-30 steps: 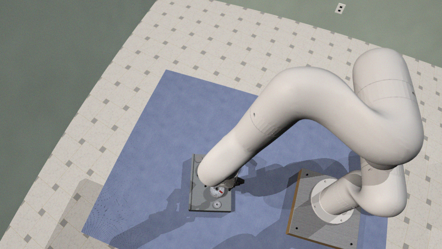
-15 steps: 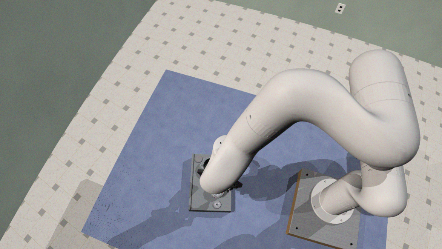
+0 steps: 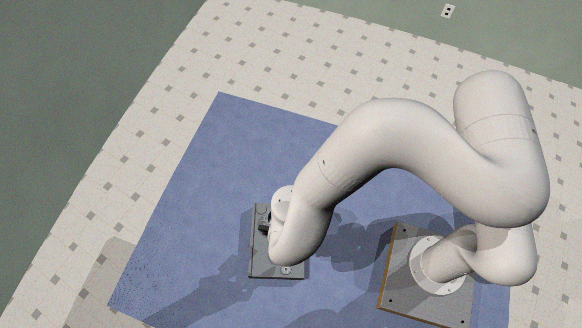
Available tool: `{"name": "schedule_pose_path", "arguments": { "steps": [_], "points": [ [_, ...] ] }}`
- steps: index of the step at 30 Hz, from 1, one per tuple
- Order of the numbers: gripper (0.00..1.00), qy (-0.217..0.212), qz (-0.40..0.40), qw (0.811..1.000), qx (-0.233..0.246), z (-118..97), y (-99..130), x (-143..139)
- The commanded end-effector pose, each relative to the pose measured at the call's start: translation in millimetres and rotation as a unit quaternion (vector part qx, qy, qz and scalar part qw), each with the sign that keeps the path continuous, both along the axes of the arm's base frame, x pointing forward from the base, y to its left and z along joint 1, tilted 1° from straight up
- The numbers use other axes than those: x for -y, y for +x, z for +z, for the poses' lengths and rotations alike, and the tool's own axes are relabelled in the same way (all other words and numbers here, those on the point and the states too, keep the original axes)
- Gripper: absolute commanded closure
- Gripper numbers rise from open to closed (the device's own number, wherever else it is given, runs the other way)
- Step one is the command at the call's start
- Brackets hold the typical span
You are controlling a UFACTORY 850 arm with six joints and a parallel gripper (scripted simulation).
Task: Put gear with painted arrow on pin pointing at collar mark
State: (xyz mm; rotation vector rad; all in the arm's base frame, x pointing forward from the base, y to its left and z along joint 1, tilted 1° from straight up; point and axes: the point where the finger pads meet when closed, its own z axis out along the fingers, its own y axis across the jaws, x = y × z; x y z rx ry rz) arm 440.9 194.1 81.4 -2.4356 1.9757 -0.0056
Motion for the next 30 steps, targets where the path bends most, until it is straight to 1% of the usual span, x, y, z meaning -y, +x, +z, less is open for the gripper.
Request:
{"name": "schedule_pose_path", "arguments": {
  "steps": [1, 16, 30],
  "points": [
    [0.07, -0.002, 0.000, 1.000, 0.001, 0.7, 0.7, -0.4],
    [0.07, -0.002, 0.000, 1.000, 0.001, -0.1, 0.7, -0.4],
    [0.07, -0.002, 0.000, 1.000, 0.001, -7.5, 0.8, -0.5]
  ]
}}
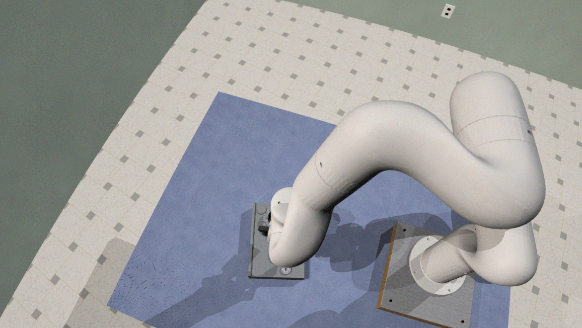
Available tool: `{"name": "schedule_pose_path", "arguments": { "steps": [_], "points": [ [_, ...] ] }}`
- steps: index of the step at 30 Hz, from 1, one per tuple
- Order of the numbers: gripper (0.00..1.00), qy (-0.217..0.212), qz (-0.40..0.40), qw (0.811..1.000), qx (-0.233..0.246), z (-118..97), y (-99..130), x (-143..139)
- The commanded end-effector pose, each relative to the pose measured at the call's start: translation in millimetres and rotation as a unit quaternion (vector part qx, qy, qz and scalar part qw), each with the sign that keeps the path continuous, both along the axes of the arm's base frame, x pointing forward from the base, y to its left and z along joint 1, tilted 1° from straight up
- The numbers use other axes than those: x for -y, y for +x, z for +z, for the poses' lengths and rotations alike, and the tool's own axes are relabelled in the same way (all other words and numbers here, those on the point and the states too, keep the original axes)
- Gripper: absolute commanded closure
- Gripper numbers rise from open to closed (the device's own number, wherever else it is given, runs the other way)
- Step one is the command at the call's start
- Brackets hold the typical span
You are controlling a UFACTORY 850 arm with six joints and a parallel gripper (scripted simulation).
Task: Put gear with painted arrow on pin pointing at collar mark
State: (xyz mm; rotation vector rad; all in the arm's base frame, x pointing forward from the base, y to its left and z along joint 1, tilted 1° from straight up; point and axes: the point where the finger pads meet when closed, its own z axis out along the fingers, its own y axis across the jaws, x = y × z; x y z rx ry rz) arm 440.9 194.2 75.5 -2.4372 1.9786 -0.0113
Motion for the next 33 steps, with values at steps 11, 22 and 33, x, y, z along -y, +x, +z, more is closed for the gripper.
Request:
{"name": "schedule_pose_path", "arguments": {
  "steps": [11, 22, 33],
  "points": [
    [0.07, 0.000, 0.000, 1.000, 0.001, -14, 1, 0],
    [0.07, 0.000, 0.000, 1.000, 0.001, -24, 1, -1],
    [0.07, 0.000, 0.000, 1.000, 0.001, -30, 1, -1]
  ]
}}
